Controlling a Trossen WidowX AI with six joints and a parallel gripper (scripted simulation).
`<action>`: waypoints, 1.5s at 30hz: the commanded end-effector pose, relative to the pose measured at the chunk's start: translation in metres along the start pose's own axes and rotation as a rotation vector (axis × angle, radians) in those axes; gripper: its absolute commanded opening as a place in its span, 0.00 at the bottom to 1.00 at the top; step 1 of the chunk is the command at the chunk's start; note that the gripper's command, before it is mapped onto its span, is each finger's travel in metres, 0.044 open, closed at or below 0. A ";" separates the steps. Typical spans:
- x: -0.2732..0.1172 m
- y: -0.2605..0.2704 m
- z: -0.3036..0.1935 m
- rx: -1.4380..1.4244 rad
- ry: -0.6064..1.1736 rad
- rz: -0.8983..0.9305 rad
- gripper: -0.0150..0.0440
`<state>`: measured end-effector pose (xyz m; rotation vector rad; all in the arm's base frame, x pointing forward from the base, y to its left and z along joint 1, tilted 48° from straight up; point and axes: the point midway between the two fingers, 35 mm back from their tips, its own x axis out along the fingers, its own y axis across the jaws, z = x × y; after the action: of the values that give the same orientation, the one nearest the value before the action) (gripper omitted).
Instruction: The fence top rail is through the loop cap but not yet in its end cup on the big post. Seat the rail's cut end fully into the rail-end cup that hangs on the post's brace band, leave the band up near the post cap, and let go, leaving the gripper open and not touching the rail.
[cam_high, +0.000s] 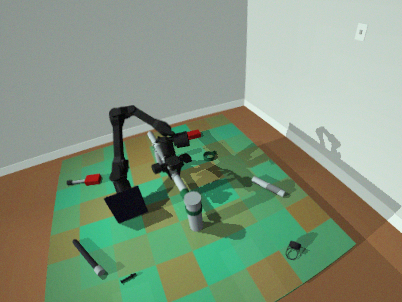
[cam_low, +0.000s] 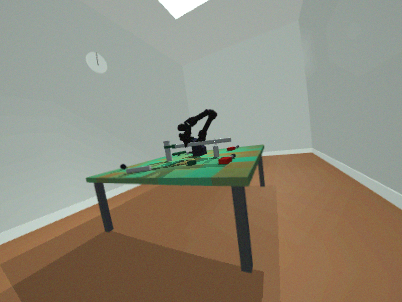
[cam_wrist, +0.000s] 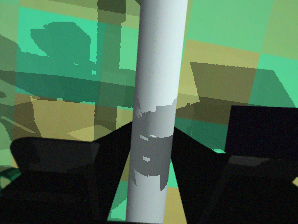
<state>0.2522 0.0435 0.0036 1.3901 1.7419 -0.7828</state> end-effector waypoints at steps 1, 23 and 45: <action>0.000 0.000 0.004 0.000 -0.013 0.000 0.25; -0.001 0.000 0.002 0.002 -0.007 0.000 0.25; -0.003 0.000 0.006 0.002 -0.013 0.000 0.25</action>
<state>0.2512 0.0413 0.0035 1.3889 1.7460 -0.7890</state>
